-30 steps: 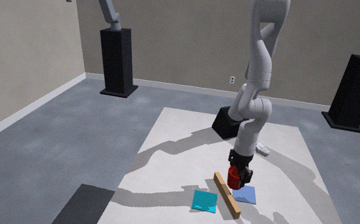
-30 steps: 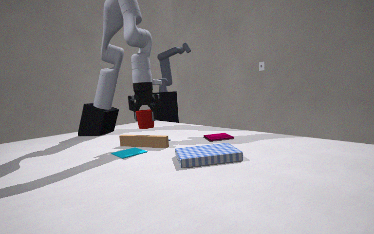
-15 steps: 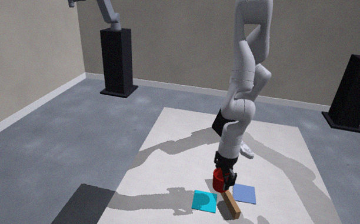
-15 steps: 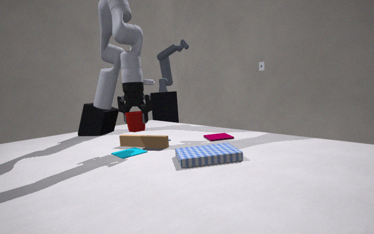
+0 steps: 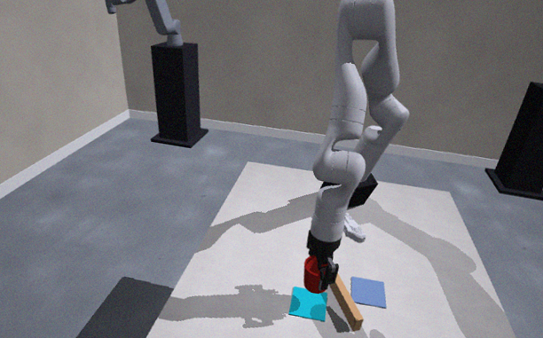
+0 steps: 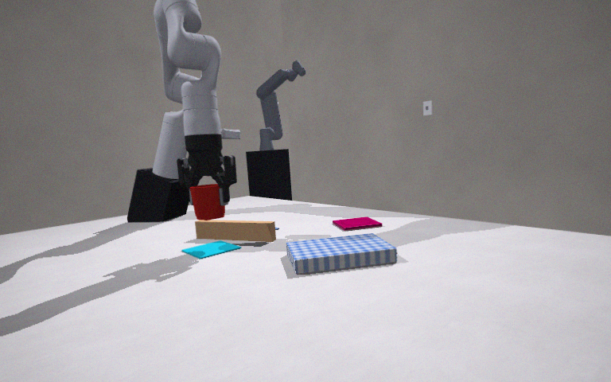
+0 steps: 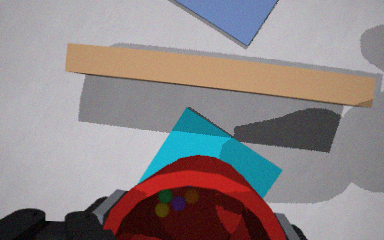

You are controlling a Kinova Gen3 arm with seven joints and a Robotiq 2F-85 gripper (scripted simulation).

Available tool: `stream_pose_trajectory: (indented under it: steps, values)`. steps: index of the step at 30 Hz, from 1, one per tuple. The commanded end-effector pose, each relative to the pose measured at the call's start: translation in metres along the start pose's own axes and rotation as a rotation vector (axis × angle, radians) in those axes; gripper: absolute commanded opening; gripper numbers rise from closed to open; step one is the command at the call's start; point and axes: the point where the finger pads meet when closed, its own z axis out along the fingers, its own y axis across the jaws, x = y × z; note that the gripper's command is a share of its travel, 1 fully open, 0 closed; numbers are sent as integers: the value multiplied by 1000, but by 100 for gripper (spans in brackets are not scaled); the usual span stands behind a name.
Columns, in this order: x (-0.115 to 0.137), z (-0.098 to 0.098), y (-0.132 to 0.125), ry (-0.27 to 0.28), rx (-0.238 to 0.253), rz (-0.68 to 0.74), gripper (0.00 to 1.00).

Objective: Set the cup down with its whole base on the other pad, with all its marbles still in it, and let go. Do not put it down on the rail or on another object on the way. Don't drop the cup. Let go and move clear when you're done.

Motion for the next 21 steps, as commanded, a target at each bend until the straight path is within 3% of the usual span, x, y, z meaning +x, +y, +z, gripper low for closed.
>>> stream_pose_trajectory:
  steps: [1,21]
  values:
    - [-6,1,-1,6,0,4,82]
    - [-11,1,-1,6,0,4,82]
